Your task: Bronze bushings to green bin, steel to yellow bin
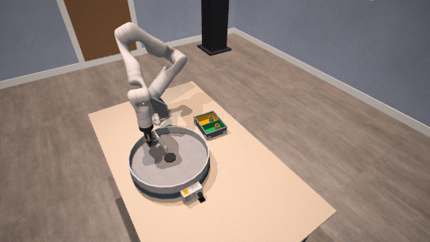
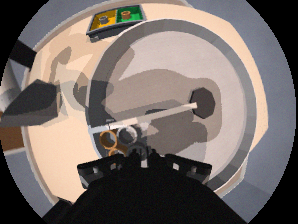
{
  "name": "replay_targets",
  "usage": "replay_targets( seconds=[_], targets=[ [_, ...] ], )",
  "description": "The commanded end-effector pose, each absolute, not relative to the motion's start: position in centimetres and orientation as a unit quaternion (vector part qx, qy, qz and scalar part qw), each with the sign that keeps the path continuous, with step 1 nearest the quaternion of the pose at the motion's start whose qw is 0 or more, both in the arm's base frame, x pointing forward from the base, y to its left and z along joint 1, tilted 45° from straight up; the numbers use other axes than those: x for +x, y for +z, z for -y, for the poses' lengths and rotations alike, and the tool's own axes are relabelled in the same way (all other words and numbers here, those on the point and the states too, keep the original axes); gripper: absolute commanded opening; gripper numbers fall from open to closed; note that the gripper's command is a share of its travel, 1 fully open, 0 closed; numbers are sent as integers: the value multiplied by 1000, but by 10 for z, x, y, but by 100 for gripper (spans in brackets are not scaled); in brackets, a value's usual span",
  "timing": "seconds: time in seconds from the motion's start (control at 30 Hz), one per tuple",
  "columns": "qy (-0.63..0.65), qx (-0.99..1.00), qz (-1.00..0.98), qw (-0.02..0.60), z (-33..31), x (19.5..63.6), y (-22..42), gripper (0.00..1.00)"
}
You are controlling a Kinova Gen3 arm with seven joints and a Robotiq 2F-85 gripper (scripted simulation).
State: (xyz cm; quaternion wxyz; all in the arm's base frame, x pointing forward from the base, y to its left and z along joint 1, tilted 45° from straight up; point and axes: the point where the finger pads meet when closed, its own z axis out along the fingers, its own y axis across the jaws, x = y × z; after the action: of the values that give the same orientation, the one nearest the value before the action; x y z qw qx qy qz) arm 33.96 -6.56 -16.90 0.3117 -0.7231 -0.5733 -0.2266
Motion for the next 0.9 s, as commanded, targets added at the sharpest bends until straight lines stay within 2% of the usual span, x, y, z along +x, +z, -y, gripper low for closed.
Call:
replay_targets(
  seconds=[0.0,0.87],
  targets=[
    [-227,-724,572,312,69,340,-165,0],
    [-227,-724,571,312,76,341,-159,0]
  ],
)
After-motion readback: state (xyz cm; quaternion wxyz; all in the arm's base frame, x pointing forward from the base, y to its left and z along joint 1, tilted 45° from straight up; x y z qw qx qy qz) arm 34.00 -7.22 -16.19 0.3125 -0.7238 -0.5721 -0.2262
